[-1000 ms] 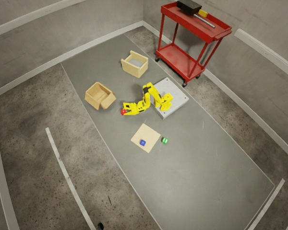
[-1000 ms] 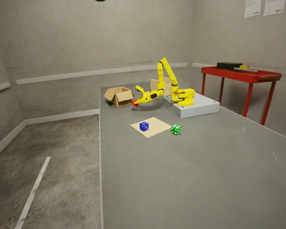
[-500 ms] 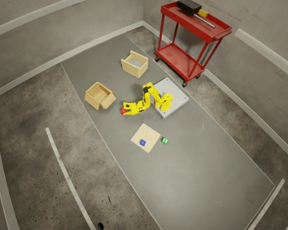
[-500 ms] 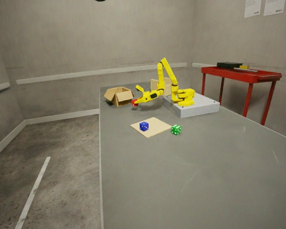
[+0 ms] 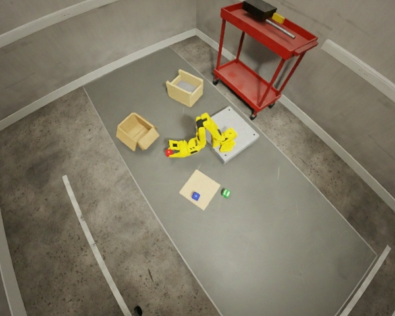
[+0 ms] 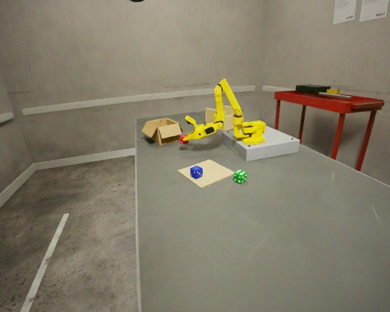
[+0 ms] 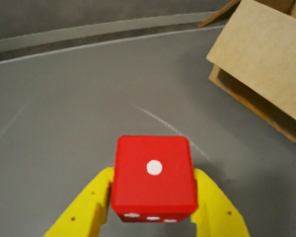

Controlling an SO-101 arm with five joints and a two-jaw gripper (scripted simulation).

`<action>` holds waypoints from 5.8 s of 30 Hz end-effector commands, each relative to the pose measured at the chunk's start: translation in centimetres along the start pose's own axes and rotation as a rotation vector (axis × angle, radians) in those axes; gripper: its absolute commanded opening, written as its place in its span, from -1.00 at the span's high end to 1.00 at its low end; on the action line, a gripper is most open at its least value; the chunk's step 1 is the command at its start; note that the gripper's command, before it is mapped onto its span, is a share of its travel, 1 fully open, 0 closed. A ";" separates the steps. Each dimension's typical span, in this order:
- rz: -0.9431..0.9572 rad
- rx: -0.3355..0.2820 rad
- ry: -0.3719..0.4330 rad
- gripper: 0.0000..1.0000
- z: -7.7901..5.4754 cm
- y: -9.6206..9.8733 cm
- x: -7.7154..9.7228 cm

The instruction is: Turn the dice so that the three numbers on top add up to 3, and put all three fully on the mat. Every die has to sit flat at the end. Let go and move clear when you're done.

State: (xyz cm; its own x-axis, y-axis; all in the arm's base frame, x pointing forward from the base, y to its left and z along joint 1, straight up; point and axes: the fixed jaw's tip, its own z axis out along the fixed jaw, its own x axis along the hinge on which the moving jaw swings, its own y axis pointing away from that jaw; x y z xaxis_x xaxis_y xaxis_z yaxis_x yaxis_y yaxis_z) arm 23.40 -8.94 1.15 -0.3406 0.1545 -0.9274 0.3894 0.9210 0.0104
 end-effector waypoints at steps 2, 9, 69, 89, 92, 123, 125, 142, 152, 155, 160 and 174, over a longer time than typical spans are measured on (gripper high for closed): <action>-0.005 0.008 -0.013 1.00 0.1 -0.2 -0.1; -0.005 0.007 -0.013 1.00 0.3 -0.2 0.3; -0.005 0.007 -0.013 1.00 1.0 -0.2 2.1; -0.005 0.007 -0.013 1.00 1.3 -0.2 2.8; -0.005 0.007 -0.013 1.00 1.3 -0.2 3.0; -0.005 0.007 -0.013 0.93 1.5 -0.2 3.4; -0.005 0.007 -0.013 0.85 1.5 -0.2 3.4; -0.005 0.007 -0.013 0.62 1.5 -0.2 3.4; -0.005 0.007 -0.013 0.47 1.5 -0.2 3.4; -0.005 0.007 -0.013 0.40 1.5 -0.2 3.4; -0.005 0.007 -0.013 0.32 1.5 -0.2 3.4; -0.005 0.007 -0.013 0.29 1.5 -0.2 3.2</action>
State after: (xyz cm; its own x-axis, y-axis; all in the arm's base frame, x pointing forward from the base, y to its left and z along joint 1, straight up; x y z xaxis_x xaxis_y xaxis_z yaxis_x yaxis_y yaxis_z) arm 23.46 -8.97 -2.54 -0.3355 0.1523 -0.9297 0.3893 0.9211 0.0104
